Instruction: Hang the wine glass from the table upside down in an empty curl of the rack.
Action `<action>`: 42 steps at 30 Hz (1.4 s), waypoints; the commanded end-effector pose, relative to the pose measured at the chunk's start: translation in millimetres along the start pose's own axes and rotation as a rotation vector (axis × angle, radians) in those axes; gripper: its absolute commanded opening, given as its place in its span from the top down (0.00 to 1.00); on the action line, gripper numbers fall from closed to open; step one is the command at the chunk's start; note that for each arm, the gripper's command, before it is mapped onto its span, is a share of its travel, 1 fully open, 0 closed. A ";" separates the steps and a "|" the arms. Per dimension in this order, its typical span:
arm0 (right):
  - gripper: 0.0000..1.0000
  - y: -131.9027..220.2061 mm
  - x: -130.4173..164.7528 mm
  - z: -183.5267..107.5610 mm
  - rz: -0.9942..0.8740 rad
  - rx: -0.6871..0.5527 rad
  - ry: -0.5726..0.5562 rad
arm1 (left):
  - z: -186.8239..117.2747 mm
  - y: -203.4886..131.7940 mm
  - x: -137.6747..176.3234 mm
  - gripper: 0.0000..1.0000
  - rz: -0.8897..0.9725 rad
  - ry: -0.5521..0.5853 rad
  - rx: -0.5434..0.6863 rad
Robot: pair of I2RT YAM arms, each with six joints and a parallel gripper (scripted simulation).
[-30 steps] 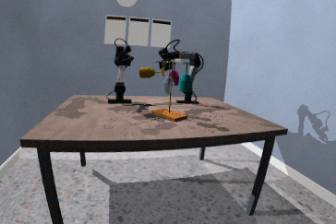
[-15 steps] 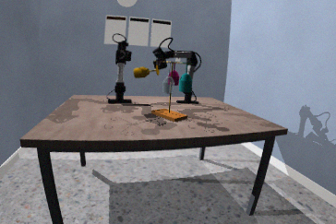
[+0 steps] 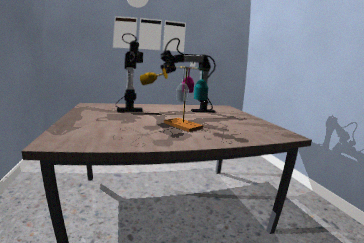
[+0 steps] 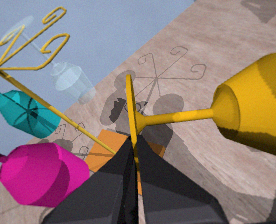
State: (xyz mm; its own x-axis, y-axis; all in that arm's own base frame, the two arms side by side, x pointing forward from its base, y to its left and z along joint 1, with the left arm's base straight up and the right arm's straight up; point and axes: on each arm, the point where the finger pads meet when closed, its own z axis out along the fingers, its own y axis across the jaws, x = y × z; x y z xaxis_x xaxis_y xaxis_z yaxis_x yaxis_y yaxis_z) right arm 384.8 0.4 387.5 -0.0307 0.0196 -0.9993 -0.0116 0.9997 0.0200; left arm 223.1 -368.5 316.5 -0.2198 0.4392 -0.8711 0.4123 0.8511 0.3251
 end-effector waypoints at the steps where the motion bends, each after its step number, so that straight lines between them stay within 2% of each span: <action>1: 0.84 -2.0 -22.1 -9.9 -0.022 0.022 -0.042 | 13.3 -3.2 -13.1 1.00 0.092 -0.042 -0.032; 6: 0.84 -2.8 -23.8 -10.2 -0.026 0.026 -0.045 | 19.2 0.7 -33.9 1.00 0.171 -0.078 -0.066; 12: 0.84 -0.1 -30.5 -14.0 -0.031 0.021 -0.065 | 28.5 0.3 -41.8 1.00 0.255 -0.091 -0.097; 13: 0.84 -3.3 -16.2 -4.9 -0.031 0.029 -0.032 | 25.4 6.2 -45.9 1.00 0.267 -0.100 -0.105; 14: 0.84 -3.8 -16.3 -2.5 -0.031 0.030 -0.027 | 35.4 -2.3 -39.3 1.00 0.314 -0.084 -0.112; 15: 0.84 0.2 -17.5 -3.2 -0.032 0.019 -0.032 | 30.2 2.7 -58.0 1.00 0.298 -0.115 -0.118; 18: 0.84 2.4 -33.2 -14.4 -0.032 0.009 -0.081 | 37.1 3.6 -62.0 1.00 0.368 -0.117 -0.147; 27: 0.84 -0.4 -25.0 -8.5 -0.030 0.016 -0.055 | 53.4 9.6 -86.1 1.00 0.559 -0.130 -0.241; 30: 0.84 -0.4 -25.0 -8.5 -0.030 0.016 -0.055 | 50.2 15.9 -90.1 1.00 0.574 -0.134 -0.253; 31: 0.84 -0.4 -25.0 -8.5 -0.030 0.016 -0.055 | 61.4 7.1 -84.1 1.00 0.622 -0.116 -0.259; 32: 0.84 -0.4 -25.0 -8.5 -0.030 0.016 -0.055 | 56.0 12.8 -101.1 1.00 0.610 -0.141 -0.274; 35: 0.84 -0.4 -25.0 -8.5 -0.030 0.016 -0.055 | 64.5 12.3 -99.7 1.00 0.675 -0.125 -0.299; 42: 0.84 -0.4 -25.0 -8.5 -0.030 0.016 -0.055 | 76.1 21.8 -118.4 1.00 0.825 -0.104 -0.388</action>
State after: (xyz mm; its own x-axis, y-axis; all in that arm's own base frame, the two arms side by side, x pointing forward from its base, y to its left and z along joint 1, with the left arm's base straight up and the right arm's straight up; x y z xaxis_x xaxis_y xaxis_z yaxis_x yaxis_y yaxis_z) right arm 379.6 -0.4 399.5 -0.0065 -0.0003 -1.0000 0.0022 1.0000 -0.0003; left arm 311.4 -421.2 385.7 0.0968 0.9079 -0.4080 0.1672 0.3892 0.9058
